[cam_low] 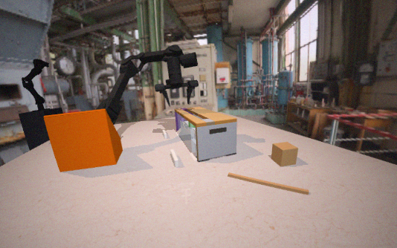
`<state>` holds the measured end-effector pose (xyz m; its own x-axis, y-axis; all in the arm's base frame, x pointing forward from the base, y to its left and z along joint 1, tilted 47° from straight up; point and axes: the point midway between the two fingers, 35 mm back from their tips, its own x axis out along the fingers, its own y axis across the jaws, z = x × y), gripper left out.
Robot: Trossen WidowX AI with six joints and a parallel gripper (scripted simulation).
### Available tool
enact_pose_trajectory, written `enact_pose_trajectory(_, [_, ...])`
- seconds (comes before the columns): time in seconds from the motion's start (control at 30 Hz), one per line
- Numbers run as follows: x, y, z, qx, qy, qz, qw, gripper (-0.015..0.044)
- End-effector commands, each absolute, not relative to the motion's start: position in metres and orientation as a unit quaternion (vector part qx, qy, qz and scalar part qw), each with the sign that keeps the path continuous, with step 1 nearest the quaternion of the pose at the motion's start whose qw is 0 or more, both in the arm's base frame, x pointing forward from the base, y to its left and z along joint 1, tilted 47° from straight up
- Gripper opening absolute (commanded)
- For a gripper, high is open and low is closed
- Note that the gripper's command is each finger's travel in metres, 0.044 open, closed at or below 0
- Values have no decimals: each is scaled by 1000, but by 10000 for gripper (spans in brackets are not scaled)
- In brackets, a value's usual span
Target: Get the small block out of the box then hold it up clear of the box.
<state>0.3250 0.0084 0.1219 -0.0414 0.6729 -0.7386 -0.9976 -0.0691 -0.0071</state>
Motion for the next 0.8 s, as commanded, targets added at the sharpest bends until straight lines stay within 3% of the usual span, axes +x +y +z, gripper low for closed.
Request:
enact_pose_trajectory(0.0, [333,-31,72,-262,204,709,623,400])
enact_pose_trajectory(0.77, [333,-42,38,-242,160,726,624,400])
